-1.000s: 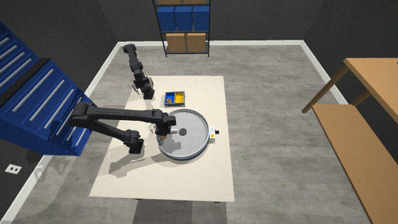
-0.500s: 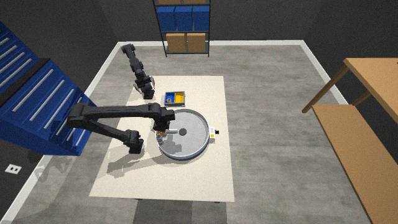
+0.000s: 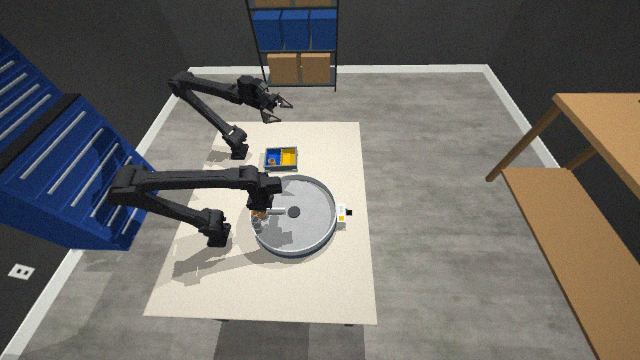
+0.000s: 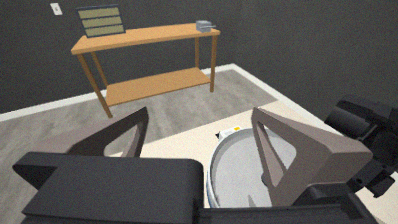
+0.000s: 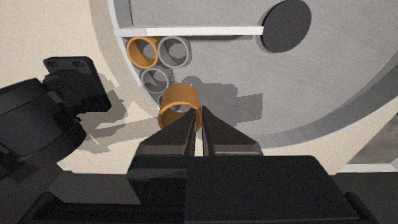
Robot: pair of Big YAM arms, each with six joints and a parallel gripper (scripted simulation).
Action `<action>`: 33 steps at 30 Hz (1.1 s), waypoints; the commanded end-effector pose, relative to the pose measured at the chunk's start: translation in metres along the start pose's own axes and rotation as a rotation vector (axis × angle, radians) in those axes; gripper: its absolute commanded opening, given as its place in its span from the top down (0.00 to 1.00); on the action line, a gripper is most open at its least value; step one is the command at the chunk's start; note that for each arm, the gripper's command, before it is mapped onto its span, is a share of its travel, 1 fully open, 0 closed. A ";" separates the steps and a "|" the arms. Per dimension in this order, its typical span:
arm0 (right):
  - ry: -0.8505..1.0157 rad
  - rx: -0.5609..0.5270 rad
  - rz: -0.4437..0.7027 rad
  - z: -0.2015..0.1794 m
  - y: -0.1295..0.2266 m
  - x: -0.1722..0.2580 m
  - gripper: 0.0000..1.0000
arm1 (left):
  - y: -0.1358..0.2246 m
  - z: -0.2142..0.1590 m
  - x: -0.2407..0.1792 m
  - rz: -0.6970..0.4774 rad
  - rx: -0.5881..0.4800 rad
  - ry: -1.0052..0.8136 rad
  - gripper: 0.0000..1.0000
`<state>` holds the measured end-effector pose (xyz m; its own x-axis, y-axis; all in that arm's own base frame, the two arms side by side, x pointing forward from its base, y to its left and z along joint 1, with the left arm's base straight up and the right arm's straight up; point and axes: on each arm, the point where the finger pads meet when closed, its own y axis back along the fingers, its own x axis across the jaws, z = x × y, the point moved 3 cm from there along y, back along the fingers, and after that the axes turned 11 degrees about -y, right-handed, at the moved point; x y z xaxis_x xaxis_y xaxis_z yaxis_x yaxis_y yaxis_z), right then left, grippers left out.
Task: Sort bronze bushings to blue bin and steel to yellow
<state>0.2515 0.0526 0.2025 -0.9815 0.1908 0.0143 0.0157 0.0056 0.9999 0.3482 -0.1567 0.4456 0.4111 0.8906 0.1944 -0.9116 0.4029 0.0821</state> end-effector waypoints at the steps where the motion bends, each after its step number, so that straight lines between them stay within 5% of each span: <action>1: -0.037 -0.031 -0.056 0.024 0.024 -0.022 1.00 | -0.040 0.048 0.066 0.140 -0.072 0.018 0.00; 6: -0.097 -0.037 -0.055 0.061 0.030 -0.032 1.00 | -0.051 0.048 0.110 0.234 -0.068 0.018 0.00; 12: -0.109 -0.039 -0.034 0.199 0.029 -0.025 1.00 | -0.059 0.045 0.188 0.389 -0.062 0.018 0.00; 18: -0.085 -0.048 -0.032 0.331 0.020 0.026 1.00 | -0.061 0.043 0.211 0.431 -0.061 0.016 0.00; 20: -0.085 -0.048 -0.032 0.331 0.020 0.026 1.00 | -0.061 0.043 0.211 0.431 -0.061 0.016 0.00; 26: -0.046 -0.043 -0.023 0.416 -0.005 0.098 1.00 | -0.062 0.042 0.213 0.435 -0.059 0.015 0.00; 33: 0.013 -0.043 -0.021 0.454 -0.019 0.145 1.00 | -0.062 0.042 0.214 0.436 -0.059 0.015 0.00</action>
<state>0.1907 0.4957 0.1511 -0.9884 0.1504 0.0202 0.0265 0.0404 0.9988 0.4848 0.0017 0.4830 -0.0015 0.9811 0.1935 -0.9998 -0.0055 0.0200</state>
